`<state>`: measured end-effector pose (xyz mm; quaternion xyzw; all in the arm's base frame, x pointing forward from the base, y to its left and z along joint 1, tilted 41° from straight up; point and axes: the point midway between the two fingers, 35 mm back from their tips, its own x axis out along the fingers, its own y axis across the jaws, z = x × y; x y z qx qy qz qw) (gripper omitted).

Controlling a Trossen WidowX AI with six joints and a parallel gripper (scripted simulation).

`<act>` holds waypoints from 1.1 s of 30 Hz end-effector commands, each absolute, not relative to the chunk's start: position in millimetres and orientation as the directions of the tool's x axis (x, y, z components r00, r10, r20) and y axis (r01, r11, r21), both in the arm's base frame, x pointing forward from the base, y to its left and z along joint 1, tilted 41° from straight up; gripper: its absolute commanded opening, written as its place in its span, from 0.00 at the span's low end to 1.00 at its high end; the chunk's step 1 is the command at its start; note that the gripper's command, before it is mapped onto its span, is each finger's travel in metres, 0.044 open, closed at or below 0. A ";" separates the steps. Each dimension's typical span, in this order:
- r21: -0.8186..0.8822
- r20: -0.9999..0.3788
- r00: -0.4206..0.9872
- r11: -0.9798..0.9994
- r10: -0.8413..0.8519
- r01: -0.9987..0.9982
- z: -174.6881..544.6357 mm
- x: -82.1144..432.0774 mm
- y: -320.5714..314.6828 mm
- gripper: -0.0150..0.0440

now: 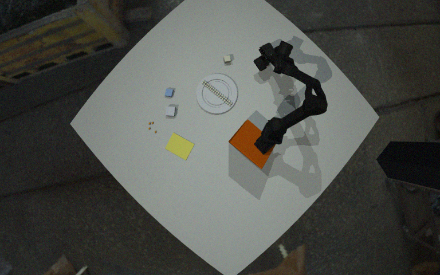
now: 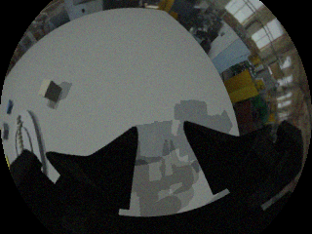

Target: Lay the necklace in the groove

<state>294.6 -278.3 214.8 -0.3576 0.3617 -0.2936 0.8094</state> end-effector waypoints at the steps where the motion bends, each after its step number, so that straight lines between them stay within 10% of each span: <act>1: -0.748 -0.446 0.560 0.634 -0.698 0.195 194.3 312.4 -263.1 0.68; 33: -0.563 -0.802 0.254 0.826 -0.541 -0.016 42.8 365.8 -87.6 0.68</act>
